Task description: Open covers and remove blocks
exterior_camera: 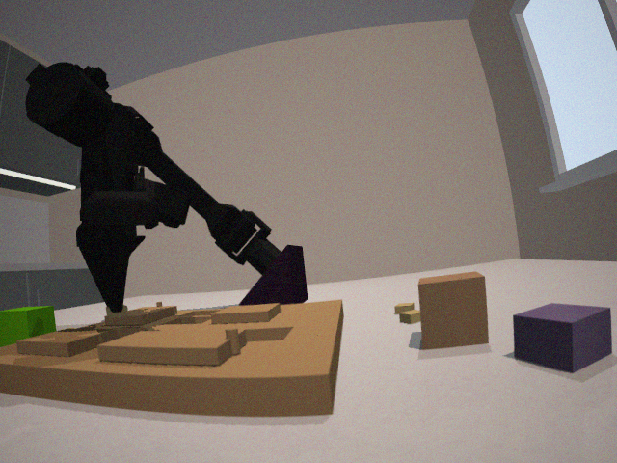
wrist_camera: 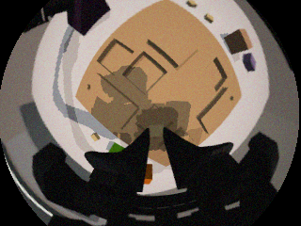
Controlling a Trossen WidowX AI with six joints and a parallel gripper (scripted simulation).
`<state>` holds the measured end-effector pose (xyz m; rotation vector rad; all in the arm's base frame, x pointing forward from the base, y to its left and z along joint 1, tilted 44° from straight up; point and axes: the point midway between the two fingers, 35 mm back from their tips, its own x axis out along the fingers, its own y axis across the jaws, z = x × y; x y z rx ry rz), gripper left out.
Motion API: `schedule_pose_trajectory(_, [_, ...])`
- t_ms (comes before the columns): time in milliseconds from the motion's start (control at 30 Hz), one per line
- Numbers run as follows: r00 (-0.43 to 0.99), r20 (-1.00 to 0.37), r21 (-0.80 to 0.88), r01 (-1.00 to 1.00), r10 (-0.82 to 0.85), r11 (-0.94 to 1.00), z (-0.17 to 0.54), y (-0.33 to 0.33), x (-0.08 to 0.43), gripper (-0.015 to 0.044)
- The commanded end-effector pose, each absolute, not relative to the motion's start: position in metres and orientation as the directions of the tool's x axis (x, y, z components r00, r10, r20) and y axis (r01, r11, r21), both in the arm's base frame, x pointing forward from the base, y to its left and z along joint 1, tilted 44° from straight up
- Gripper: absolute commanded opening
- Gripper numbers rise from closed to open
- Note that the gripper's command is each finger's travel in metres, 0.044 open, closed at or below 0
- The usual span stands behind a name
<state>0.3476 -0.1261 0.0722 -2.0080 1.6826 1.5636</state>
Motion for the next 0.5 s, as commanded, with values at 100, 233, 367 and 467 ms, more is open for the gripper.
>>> schedule_pose_trajectory(100, [-0.128, -0.725, 0.499, -0.775, -0.677, -0.388, 0.081, -0.119, 0.350, 0.0080])
schedule_pose_trajectory(233, [-0.128, -0.725, 0.499, -0.775, -0.677, -0.388, 0.084, -0.115, 0.350, 0.0080])
schedule_pose_trajectory(367, [-0.128, -0.725, 0.499, -0.774, -0.677, -0.388, 0.088, -0.112, 0.351, 0.0080])
schedule_pose_trajectory(467, [-0.128, -0.726, 0.499, -0.774, -0.676, -0.389, 0.093, -0.107, 0.353, 0.0080])
